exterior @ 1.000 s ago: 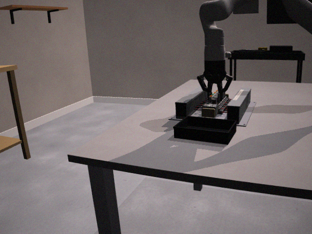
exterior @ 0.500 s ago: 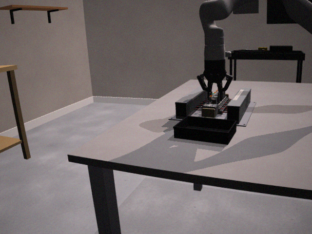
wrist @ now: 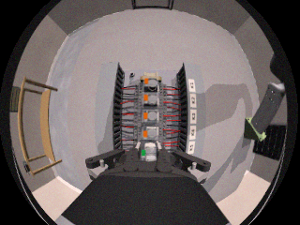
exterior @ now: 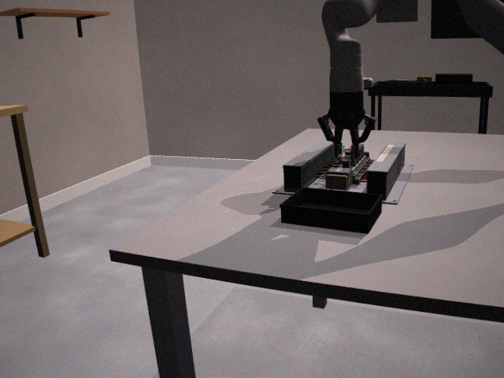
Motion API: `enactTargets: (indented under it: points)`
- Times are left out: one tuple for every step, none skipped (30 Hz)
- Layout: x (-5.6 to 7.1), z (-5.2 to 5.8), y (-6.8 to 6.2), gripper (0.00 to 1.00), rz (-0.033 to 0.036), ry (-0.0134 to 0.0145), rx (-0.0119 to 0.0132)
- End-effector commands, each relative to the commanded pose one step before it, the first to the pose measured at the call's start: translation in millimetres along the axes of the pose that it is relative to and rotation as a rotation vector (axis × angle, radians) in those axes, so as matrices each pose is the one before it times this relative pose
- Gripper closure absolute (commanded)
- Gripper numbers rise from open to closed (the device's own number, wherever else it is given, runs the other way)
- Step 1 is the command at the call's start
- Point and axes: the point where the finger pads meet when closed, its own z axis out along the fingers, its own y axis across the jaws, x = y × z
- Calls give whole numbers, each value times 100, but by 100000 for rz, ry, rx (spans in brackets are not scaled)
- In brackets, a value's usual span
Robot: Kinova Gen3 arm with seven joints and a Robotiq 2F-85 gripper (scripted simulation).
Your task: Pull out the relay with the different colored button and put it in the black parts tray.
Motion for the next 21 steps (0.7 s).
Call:
enactTargets:
  points:
    - [-125,-670,71,100,-510,-338,-63]
    - [0,-53,0,100,-1,-1,0]
    - [0,-51,0,100,0,0,0]
    - [0,0,0,100,0,0,0]
    - [0,0,0,100,0,0,0]
    - [0,-50,0,100,0,0,0]
    - [0,-48,0,100,0,0,0]
    - [0,-47,0,100,0,0,0]
    - [0,-45,0,100,0,0,0]
    - [0,-43,0,100,0,0,0]
    - [0,-42,0,100,0,0,0]
    - [0,-40,0,100,0,0,0]
    - [0,-38,0,100,0,0,0]
    - [0,-36,0,100,0,0,0]
    - [0,-34,0,100,0,0,0]
    - [0,-32,0,100,0,0,0]
    - [0,-30,0,100,0,0,0]
    - [0,-28,0,100,0,0,0]
    - [0,-26,0,100,0,0,0]
    - [0,-24,0,100,0,0,0]
    - [0,0,0,100,0,0,0]
